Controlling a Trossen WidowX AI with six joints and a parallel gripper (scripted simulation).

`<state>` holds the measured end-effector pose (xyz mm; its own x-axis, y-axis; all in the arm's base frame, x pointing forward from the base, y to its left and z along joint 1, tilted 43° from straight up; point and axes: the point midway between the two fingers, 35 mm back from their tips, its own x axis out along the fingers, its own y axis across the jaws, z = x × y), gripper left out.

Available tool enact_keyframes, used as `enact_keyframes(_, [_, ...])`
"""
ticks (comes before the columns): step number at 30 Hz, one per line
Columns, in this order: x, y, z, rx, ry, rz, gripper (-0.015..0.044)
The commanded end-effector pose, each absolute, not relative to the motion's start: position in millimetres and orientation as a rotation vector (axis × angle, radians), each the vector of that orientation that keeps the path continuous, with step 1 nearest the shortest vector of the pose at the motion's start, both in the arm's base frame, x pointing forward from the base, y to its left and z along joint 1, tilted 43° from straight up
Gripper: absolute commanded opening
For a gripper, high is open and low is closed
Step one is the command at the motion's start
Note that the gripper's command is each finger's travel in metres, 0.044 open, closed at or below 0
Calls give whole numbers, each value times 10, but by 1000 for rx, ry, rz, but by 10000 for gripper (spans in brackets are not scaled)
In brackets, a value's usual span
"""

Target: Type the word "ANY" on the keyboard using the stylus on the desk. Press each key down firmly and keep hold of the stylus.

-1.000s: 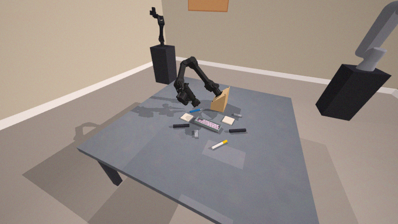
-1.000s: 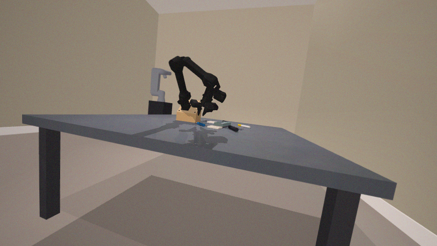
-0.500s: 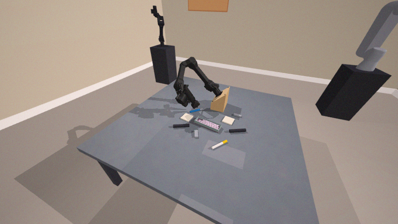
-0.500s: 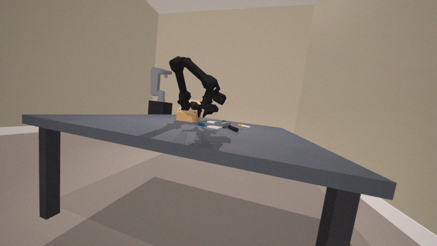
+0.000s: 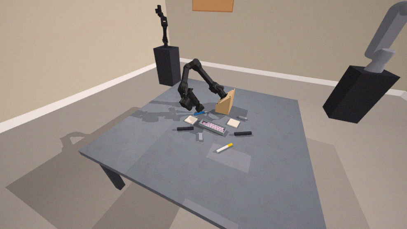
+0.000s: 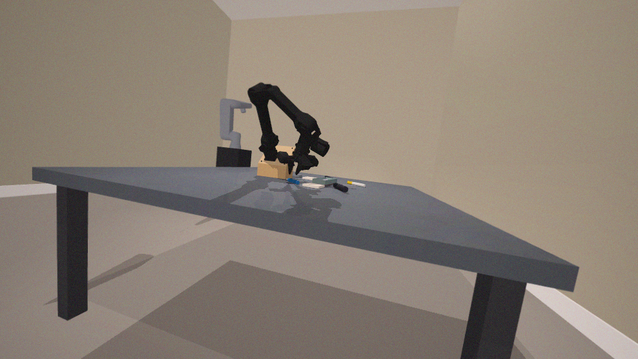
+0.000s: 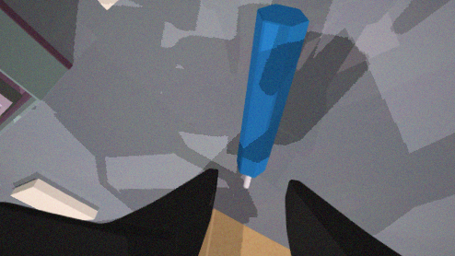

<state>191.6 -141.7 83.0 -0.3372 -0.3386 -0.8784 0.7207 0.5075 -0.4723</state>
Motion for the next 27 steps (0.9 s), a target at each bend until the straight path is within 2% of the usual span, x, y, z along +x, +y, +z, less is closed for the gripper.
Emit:
enact_keyframes(1, [1901, -1438, 800, 330, 1577, -1120, 150])
enact_keyframes(27, [1899, -1611, 618, 330, 1576, -1121, 150])
